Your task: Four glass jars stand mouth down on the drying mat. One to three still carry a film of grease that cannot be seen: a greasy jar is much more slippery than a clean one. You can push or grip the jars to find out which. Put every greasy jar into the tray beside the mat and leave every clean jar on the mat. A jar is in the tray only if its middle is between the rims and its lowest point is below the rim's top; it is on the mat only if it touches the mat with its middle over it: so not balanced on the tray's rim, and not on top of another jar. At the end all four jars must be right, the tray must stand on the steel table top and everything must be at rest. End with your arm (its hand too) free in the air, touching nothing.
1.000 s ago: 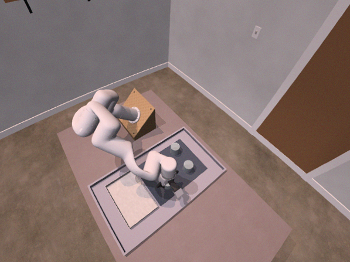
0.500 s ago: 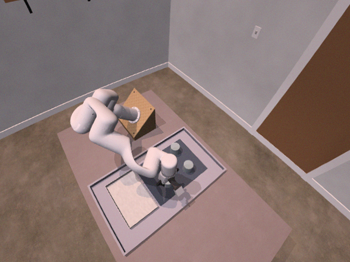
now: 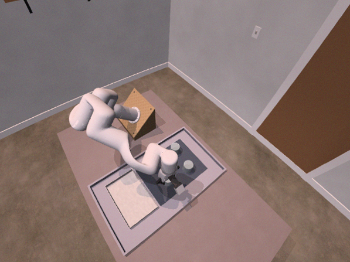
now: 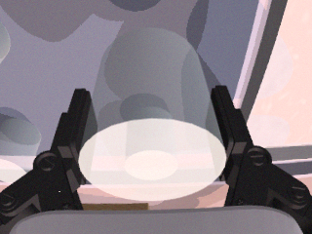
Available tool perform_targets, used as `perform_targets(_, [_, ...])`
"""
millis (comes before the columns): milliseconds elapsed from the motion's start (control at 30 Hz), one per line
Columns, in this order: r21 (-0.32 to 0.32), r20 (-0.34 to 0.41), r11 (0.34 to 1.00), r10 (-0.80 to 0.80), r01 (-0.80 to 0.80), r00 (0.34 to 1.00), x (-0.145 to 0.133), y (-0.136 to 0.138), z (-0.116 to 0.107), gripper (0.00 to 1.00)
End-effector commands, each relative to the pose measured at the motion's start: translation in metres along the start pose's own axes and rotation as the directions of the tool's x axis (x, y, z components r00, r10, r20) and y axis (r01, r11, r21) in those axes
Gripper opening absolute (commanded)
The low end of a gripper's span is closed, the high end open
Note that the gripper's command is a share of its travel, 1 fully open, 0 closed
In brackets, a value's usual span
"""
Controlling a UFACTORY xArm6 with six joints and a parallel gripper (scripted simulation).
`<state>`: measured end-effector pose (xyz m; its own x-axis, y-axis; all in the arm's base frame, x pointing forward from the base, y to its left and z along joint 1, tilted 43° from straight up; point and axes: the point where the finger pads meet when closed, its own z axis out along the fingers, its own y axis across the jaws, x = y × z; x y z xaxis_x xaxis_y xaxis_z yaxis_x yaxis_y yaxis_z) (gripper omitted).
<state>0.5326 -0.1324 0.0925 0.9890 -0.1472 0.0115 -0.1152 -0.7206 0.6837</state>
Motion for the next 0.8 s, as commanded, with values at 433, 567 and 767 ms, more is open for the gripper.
perform_targets(433, [0.001,-0.005,1.000,0.001,-0.001,1.000,-0.004,0.016,-0.029,0.00])
perform_targets(567, [0.001,-0.005,1.000,0.001,-0.001,1.000,-0.009,0.028,-0.029,0.00])
perform_targets(767, [0.001,-0.005,1.000,0.001,-0.001,1.000,-0.015,0.047,-0.029,0.00])
